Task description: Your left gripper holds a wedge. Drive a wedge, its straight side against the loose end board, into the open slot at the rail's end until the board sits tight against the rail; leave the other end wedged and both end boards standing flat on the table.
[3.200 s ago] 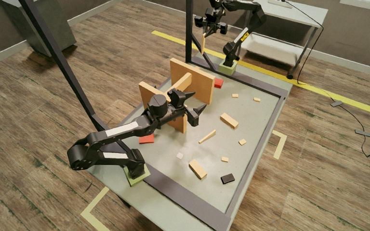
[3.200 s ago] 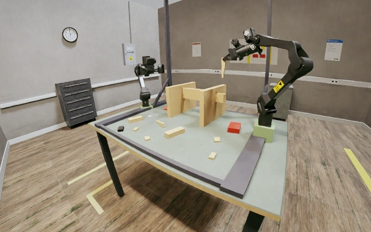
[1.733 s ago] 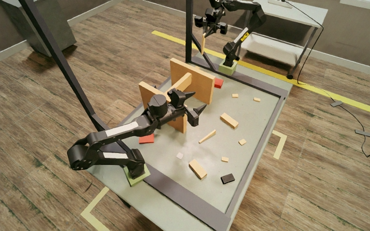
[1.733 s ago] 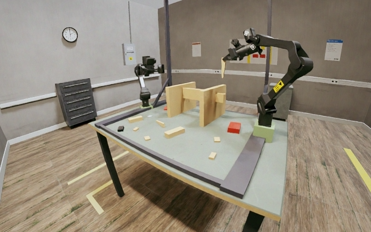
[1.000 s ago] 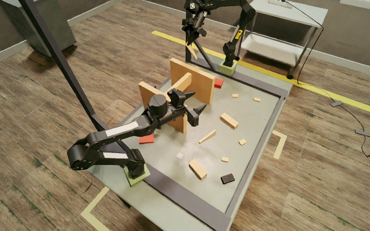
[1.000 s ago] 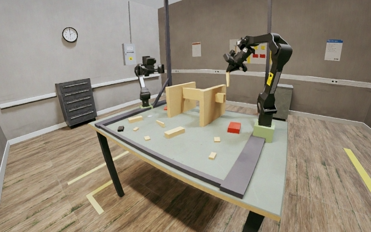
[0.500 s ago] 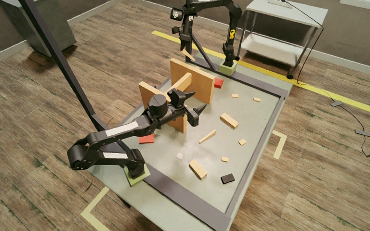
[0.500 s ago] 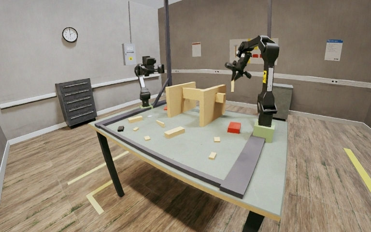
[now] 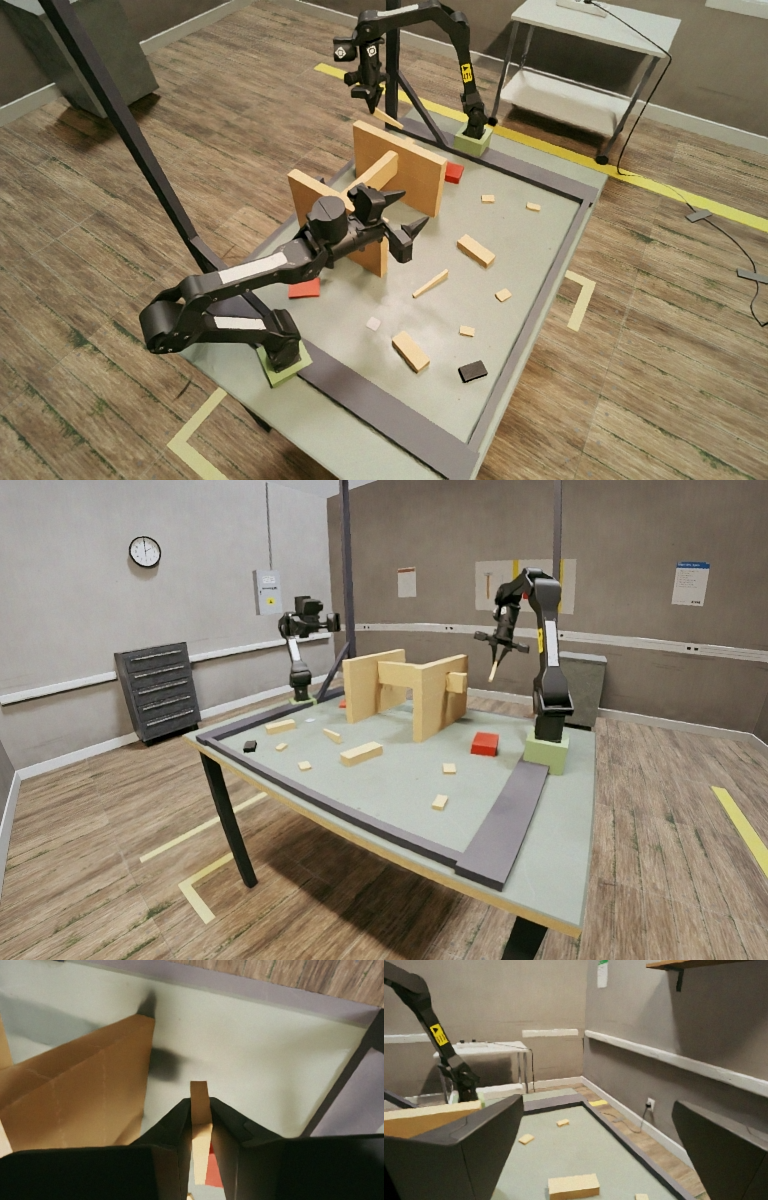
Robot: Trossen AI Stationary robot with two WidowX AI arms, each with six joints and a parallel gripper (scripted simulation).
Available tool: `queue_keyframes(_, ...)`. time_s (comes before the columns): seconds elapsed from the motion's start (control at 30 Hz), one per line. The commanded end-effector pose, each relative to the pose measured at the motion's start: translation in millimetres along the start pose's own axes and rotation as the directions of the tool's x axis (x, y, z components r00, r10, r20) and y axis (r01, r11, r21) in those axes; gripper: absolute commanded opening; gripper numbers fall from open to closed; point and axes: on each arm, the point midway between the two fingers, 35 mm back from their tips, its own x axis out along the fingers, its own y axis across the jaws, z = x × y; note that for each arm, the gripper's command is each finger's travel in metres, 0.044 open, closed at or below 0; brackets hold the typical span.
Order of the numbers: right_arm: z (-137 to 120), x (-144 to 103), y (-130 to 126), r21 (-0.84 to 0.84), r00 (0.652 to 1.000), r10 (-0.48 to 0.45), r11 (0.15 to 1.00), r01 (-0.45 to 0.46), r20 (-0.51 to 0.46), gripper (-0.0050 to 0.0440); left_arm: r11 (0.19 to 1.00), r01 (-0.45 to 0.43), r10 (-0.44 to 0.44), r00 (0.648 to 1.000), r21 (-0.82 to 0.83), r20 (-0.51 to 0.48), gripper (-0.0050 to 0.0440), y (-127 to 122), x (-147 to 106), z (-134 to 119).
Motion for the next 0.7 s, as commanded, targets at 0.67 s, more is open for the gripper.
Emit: queue_keyframes(0.67,6,-1,0,0.000,1.000,0.000,1.000,0.000,0.015,0.0400,0.957,0.153,-0.113,0.979,0.248,-0.168,-0.0050,-56,123,26)
